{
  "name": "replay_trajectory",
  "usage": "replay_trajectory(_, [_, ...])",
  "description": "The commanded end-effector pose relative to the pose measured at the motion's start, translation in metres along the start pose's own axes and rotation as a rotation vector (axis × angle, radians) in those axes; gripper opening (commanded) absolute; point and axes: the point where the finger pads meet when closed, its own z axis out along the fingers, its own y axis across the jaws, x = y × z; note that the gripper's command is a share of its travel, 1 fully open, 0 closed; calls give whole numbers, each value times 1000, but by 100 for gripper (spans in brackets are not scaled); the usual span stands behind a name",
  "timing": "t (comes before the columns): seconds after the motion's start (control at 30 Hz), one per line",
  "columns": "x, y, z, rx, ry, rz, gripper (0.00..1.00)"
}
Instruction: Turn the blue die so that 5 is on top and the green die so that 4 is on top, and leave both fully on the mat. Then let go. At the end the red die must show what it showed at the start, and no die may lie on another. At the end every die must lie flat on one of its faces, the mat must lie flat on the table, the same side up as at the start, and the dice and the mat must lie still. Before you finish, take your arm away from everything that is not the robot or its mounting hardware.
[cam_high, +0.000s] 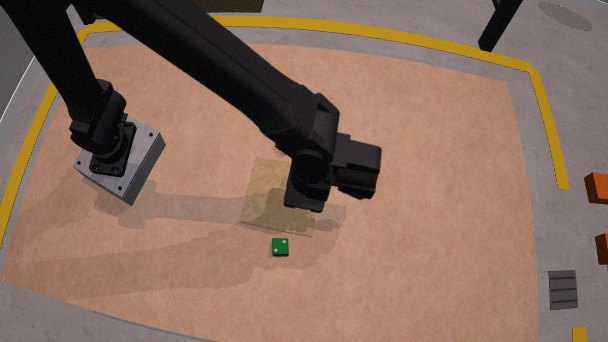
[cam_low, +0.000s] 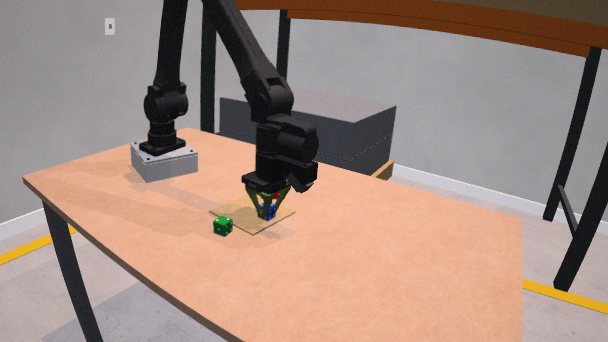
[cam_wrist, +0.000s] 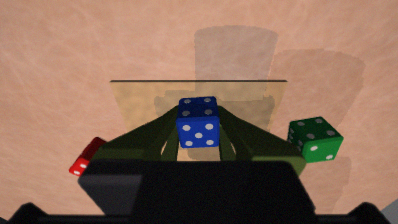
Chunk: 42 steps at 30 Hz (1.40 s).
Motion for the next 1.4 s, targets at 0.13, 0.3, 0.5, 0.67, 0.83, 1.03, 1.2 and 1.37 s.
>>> replay_trajectory(0.13, [-17,-6,-2,-1,-36,4,26])
replay_trajectory(0.3, [-17,-6,-2,-1,-36,4,26])
replay_trajectory(0.5, [-17,-6,-2,-1,-36,4,26])
replay_trajectory(0.67, [-17,-6,-2,-1,-36,4,30])
replay_trajectory(0.83, [-17,-6,-2,-1,-36,4,37])
replay_trajectory(1.03, [-17,-6,-2,-1,-36,4,45])
replay_trajectory(1.2, [-17,-6,-2,-1,-36,4,45])
replay_trajectory(1.37, [-17,-6,-2,-1,-36,4,45])
